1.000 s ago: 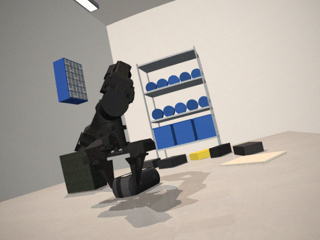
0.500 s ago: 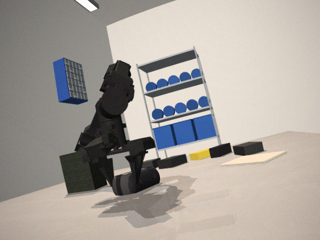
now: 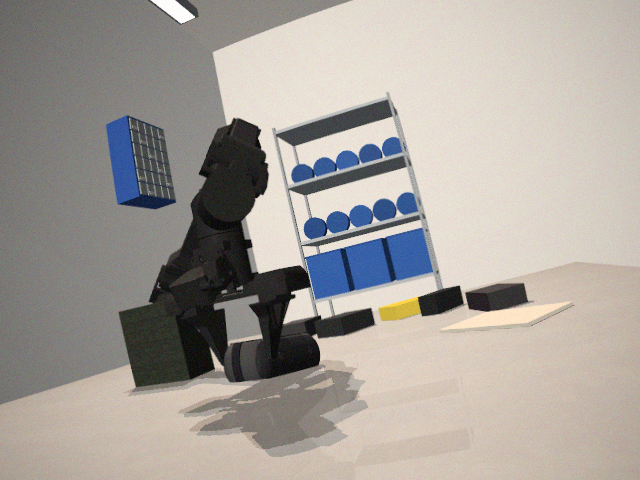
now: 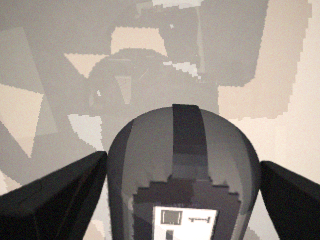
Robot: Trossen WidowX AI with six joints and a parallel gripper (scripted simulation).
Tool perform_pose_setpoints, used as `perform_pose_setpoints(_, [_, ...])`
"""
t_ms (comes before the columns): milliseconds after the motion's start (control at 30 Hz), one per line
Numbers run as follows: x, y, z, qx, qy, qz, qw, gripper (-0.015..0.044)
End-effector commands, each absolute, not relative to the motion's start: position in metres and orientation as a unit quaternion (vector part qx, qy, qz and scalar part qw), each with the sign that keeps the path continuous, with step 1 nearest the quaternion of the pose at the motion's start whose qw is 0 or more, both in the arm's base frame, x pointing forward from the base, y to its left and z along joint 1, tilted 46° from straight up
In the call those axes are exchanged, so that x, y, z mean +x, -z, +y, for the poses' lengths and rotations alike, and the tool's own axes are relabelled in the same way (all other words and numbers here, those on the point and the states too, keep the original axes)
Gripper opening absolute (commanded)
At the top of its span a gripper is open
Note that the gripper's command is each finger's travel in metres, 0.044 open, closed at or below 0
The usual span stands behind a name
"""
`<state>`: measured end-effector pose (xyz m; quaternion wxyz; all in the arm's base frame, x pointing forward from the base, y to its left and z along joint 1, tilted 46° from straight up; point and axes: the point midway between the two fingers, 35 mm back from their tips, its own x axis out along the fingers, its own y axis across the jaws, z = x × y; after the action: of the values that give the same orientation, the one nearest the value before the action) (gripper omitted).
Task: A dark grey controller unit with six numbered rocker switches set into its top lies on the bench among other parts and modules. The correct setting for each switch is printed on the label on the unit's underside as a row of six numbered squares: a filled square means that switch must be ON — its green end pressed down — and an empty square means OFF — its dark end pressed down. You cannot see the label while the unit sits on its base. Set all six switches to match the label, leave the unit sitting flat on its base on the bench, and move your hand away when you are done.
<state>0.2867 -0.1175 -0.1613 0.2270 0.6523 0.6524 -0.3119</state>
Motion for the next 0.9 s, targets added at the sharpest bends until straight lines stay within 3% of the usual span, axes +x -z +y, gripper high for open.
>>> perform_pose_setpoints(0, [0.291, 0.154, -0.124, 0.655, 0.310, 0.648, 0.235, 0.0336])
perform_pose_setpoints(867, [0.288, 0.138, -0.126, 0.655, 0.310, 0.648, 0.235, 0.0336])
